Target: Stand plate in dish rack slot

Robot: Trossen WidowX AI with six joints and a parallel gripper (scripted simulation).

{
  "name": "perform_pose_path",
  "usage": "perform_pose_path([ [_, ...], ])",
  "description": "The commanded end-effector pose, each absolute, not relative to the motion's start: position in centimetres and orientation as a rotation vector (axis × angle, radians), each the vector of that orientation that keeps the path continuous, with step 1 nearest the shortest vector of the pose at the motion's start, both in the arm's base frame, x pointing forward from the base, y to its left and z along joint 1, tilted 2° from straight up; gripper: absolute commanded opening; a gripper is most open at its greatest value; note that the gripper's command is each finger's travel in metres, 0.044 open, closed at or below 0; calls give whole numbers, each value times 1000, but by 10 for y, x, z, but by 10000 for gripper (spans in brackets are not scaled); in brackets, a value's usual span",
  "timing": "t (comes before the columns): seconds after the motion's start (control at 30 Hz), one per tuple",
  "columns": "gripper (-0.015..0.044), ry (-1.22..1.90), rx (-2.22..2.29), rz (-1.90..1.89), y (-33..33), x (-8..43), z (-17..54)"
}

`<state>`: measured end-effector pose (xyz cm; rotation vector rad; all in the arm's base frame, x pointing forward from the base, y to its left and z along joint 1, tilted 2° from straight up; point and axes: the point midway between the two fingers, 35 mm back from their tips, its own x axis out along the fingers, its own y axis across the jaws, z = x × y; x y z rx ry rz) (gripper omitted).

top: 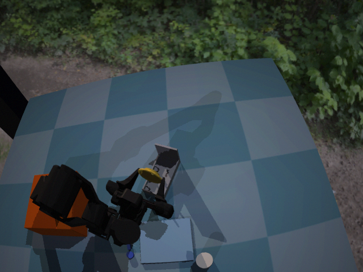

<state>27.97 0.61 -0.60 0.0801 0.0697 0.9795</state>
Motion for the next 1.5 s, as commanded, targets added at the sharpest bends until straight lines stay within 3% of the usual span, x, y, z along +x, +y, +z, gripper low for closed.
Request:
perform_pose_path([
  [0.0, 0, 51, 62, 989, 7, 276, -5],
  [0.77, 0, 70, 52, 1002, 14, 281, -55],
  [1.23, 0, 75, 61, 1000, 14, 281, -50],
  [1.47, 184, 73, 58, 1001, 14, 281, -50],
])
